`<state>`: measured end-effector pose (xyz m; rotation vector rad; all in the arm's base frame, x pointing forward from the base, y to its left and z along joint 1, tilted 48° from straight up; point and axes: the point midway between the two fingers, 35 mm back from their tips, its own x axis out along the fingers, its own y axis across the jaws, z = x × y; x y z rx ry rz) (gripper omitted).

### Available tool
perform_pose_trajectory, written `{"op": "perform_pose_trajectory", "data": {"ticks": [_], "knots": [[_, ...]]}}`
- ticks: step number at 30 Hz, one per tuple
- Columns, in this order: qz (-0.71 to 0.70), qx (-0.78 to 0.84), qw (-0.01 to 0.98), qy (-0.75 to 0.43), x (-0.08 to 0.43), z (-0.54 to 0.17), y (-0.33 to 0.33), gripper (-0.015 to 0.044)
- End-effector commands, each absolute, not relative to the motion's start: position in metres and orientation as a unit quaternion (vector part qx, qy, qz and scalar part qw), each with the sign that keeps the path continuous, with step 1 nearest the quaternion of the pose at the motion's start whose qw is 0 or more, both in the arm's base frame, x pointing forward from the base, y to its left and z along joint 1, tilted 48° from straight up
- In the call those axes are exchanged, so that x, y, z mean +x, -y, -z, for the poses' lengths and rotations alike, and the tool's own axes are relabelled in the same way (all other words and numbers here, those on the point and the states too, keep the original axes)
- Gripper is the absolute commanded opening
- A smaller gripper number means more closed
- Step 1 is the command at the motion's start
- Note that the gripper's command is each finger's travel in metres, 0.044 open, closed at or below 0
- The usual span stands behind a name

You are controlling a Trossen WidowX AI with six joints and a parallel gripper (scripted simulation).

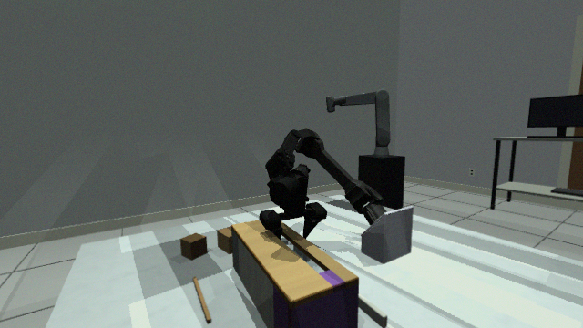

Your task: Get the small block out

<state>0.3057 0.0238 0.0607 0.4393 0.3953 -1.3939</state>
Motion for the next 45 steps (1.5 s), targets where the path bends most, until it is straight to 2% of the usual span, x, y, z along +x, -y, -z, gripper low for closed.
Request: {"op": "perform_pose_trajectory", "data": {"ticks": [1, 20, 28, 33, 34, 37, 38, 45], "knots": [[0.632, 0.201, 0.727, -0.177, 0.306, -0.068, -0.017, 0.0400], [0.632, 0.200, 0.727, -0.177, 0.307, -0.090, 0.003, 0.0400], [0.620, 0.157, 0.740, -0.208, 0.299, -0.125, -0.046, 0.0400], [0.613, 0.166, 0.745, -0.204, 0.300, -0.126, -0.045, 0.0400], [0.611, 0.162, 0.746, -0.208, 0.300, -0.127, -0.045, 0.0374], [0.580, 0.091, 0.763, -0.271, 0.299, -0.129, -0.044, 0.0295], [0.565, 0.060, 0.768, -0.297, 0.298, -0.130, -0.043, 0.0285], [0.428, -0.164, 0.767, -0.450, 0.293, -0.136, -0.040, 0.0285]]}}
